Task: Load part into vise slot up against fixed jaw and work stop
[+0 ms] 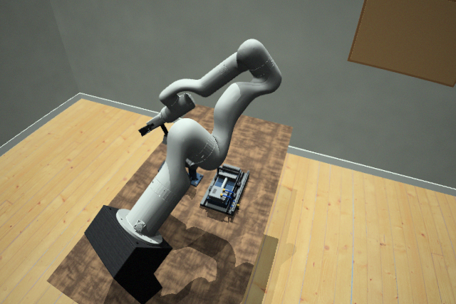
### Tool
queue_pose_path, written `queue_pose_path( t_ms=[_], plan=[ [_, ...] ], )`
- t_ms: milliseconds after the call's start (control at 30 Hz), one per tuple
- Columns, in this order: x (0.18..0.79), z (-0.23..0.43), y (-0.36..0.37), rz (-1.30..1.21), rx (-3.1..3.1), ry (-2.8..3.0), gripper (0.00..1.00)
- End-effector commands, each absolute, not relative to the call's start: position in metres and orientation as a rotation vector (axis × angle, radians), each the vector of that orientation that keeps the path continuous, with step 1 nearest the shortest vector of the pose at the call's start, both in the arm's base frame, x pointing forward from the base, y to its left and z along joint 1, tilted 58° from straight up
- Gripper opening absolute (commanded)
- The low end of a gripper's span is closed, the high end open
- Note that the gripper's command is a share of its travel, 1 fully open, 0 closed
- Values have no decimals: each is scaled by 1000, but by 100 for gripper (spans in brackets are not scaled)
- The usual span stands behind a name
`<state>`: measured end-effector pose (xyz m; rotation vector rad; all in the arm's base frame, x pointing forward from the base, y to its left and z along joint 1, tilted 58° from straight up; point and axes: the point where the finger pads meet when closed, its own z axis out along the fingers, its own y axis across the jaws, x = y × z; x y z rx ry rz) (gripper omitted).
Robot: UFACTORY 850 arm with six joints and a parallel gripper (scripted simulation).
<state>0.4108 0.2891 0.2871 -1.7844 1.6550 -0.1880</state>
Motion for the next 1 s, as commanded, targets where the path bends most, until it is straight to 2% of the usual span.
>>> queue_pose_path(
  t_ms=[0, 967],
  plan=[
    [420, 296, 281, -321, -1725, 1655, 0],
    [454, 335, 187, -771, -1546, 1690, 0]
  ],
)
